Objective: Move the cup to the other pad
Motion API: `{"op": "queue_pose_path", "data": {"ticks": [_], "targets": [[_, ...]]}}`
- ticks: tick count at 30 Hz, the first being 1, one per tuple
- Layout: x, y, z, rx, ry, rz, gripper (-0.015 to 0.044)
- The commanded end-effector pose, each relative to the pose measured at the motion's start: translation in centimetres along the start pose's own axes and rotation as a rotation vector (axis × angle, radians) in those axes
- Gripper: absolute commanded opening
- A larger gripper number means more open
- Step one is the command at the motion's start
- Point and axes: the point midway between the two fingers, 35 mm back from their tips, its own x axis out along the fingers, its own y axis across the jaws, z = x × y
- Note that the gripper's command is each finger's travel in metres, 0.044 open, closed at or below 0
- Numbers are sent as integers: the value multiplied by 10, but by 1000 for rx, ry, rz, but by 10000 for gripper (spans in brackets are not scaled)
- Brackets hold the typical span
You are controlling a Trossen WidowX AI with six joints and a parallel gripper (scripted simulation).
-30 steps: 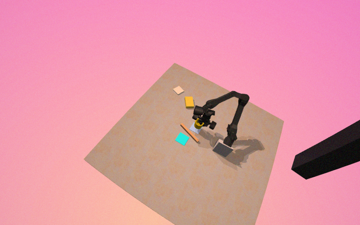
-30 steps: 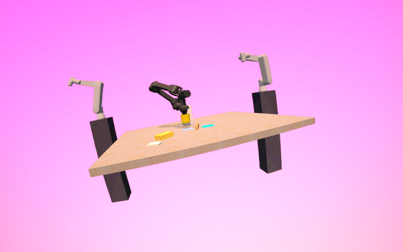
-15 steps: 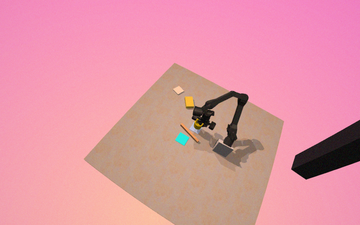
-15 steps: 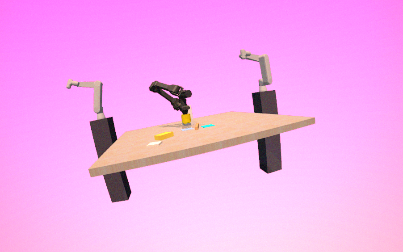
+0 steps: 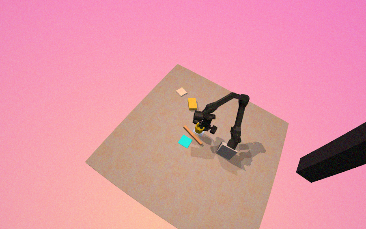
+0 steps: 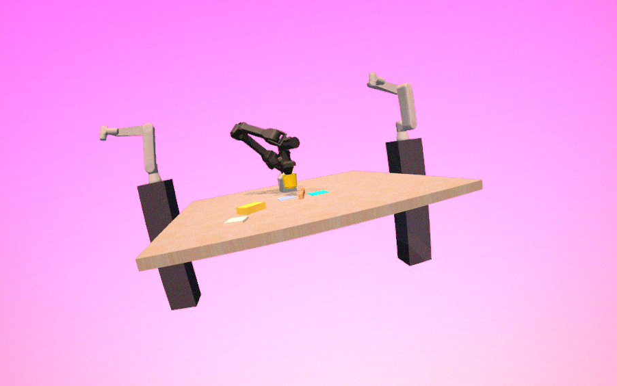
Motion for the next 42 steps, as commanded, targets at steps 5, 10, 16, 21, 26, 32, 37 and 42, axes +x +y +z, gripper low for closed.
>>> {"op": "queue_pose_path", "data": {"ticks": [5,10,16,21,26,32,37,42], "targets": [[-2,6,-14,5,6,6,0],[-2,9,-23,6,6,6,0],[-2,13,-33,6,7,6,0],[-3,16,-42,6,7,7,0],[-3,19,-50,7,8,7,0],[-4,23,-60,7,8,7,0],[-4,26,-69,7,8,7,0],[-5,30,-78,7,9,7,0]]}}
